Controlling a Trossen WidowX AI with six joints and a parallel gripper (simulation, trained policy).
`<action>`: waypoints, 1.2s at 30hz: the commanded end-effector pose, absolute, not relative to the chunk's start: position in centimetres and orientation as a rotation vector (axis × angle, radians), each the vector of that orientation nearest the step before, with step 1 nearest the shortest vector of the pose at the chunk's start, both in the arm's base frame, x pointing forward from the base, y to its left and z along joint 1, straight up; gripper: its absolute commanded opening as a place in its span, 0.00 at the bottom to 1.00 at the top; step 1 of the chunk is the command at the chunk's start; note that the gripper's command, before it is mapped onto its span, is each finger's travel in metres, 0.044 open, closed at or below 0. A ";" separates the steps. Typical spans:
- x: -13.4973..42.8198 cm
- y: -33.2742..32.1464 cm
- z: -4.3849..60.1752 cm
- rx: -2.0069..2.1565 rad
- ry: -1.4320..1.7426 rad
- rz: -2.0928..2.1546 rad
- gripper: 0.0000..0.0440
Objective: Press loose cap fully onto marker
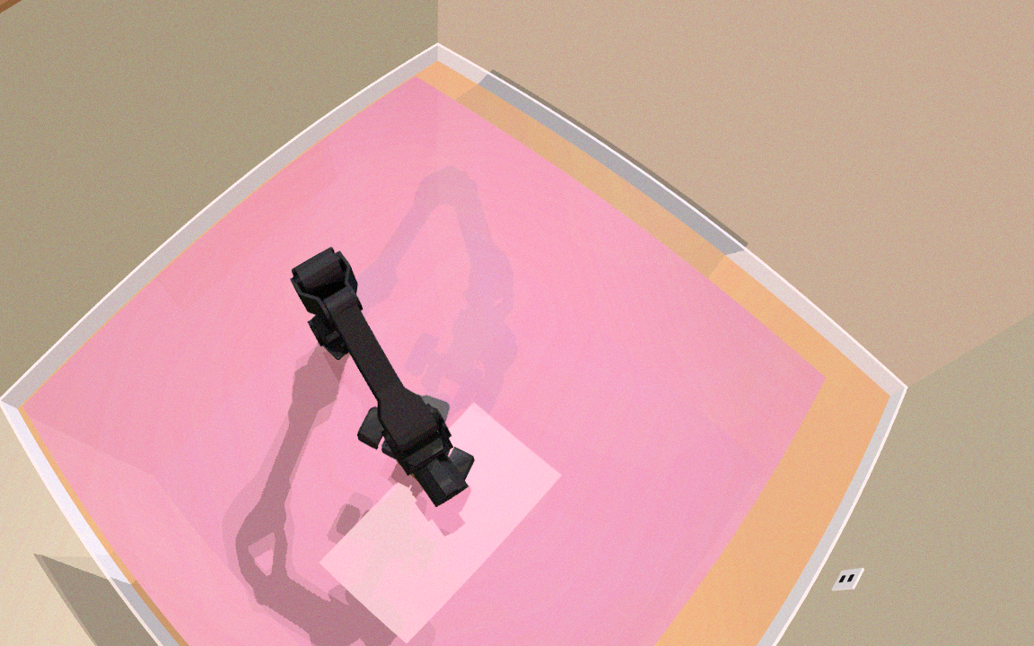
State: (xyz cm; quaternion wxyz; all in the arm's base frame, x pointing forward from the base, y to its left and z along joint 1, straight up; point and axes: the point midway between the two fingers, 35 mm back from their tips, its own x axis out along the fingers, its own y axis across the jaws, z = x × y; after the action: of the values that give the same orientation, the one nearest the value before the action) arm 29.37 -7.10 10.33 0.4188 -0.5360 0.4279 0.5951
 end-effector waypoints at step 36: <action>28.0 -7.1 8.3 -1.332 1.087 1.582 0.40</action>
State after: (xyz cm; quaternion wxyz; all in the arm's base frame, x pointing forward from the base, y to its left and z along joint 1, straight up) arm 29.24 -7.31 9.23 0.4041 -0.5441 0.4223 0.6019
